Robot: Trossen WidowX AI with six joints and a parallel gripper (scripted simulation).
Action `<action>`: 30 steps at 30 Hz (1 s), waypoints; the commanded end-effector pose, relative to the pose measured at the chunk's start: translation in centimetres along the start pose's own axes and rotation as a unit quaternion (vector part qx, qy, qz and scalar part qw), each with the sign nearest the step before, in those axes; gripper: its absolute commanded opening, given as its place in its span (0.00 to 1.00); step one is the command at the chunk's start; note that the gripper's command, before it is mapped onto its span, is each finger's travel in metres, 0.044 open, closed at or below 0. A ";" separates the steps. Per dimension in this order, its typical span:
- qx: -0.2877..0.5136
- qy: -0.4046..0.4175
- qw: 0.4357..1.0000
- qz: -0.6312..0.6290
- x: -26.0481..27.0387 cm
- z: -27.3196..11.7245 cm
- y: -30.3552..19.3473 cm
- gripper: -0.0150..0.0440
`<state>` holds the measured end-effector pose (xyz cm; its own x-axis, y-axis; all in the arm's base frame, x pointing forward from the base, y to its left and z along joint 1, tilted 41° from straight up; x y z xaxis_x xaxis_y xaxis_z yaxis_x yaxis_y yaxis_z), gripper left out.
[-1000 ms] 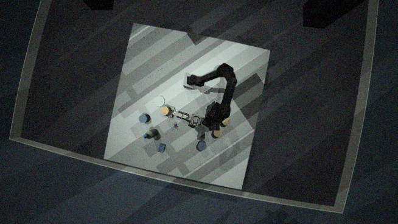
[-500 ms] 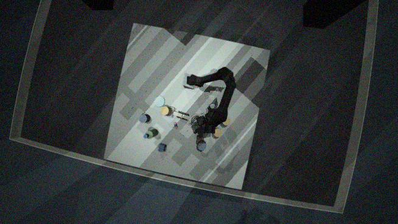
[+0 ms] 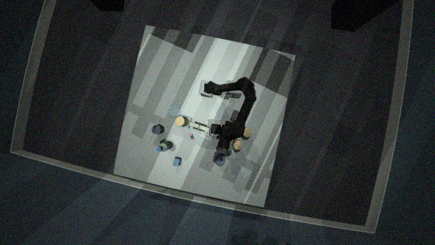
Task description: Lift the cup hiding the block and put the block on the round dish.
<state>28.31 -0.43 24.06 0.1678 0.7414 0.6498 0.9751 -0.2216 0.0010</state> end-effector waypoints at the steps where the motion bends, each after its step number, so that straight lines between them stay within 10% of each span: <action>1: 0.001 -0.003 0.997 0.076 -0.5 -0.2 0.6 0.69; 30: 0.012 -0.015 0.837 0.546 -5.0 -1.3 3.4 0.69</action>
<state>30.38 -5.12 21.95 0.9292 0.2078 0.3057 0.3528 -0.7449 -0.5662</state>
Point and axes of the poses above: the point midway between the two fingers, 35 mm back from their tips, its own z axis out along the fingers, its own x axis across the jaws, y = z × x, the point moved 7 cm from there along -z, back along the fingers, and after that the axes turned 10 degrees about z, right-handed, at the moved point
